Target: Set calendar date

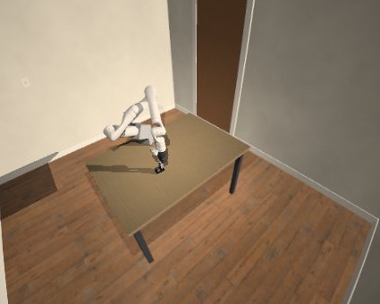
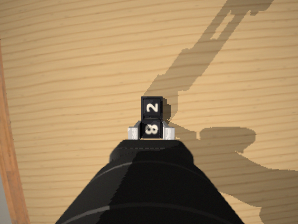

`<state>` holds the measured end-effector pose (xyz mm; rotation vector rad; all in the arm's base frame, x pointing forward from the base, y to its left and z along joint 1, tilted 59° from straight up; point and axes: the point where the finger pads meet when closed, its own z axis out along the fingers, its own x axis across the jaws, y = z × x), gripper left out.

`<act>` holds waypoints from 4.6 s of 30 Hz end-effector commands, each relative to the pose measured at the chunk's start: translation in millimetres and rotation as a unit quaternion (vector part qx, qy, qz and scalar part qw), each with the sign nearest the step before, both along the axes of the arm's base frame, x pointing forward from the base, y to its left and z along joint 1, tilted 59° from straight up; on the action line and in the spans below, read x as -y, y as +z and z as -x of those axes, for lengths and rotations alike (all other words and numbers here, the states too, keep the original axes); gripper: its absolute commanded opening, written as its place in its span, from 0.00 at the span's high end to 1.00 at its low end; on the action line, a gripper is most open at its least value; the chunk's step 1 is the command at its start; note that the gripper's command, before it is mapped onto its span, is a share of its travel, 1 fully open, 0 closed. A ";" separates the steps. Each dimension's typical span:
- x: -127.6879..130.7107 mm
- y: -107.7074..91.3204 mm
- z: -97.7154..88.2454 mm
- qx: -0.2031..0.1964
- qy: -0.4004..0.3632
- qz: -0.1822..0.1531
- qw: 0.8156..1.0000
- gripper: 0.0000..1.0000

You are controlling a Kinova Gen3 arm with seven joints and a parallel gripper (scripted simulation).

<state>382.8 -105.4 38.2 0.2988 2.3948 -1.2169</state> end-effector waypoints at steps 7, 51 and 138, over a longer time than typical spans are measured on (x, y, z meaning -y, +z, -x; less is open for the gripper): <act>5.2 -2.3 -1.0 0.000 -0.001 0.001 1.000 0.43; 9.3 -5.0 -2.4 0.000 -0.001 0.001 1.000 0.43; 16.2 -9.4 -4.8 0.000 -0.001 0.001 1.000 0.37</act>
